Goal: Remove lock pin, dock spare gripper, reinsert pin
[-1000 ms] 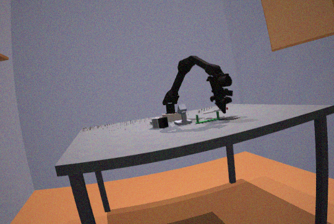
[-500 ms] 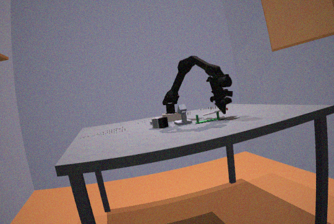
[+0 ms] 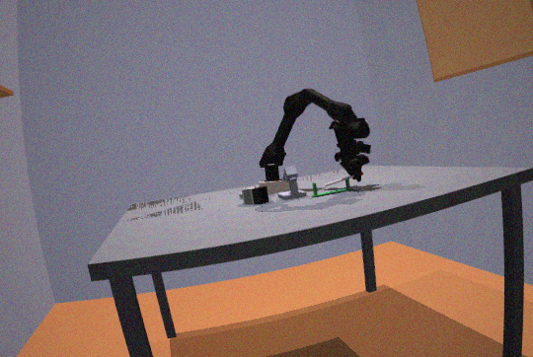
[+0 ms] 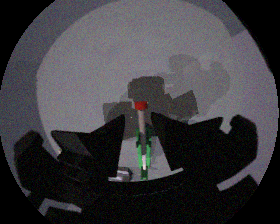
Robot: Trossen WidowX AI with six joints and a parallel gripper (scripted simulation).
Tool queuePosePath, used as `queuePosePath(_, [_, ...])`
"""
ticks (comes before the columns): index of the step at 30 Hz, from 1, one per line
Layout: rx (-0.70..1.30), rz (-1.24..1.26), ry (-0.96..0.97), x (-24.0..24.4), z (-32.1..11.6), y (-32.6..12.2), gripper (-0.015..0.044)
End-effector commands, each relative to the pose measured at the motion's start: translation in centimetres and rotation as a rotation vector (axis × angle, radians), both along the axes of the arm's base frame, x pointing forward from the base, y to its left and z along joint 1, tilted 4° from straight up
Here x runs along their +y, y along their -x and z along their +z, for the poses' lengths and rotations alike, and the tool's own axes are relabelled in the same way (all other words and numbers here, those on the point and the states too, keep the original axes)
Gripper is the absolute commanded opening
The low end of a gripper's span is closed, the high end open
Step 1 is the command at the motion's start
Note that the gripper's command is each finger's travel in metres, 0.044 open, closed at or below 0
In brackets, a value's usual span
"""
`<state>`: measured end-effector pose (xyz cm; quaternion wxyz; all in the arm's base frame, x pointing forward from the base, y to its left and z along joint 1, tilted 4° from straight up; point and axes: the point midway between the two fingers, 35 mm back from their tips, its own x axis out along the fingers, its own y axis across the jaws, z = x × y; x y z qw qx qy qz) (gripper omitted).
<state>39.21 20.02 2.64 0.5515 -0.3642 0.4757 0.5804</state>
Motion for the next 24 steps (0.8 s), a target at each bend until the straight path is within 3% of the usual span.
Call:
queuePosePath(1, [-0.003,0.000,-0.001,-0.1,1.1,-0.1,0.0200])
queuePosePath(24, [0.070,-0.007,0.026,-0.9,4.0,1.1,0.0200])
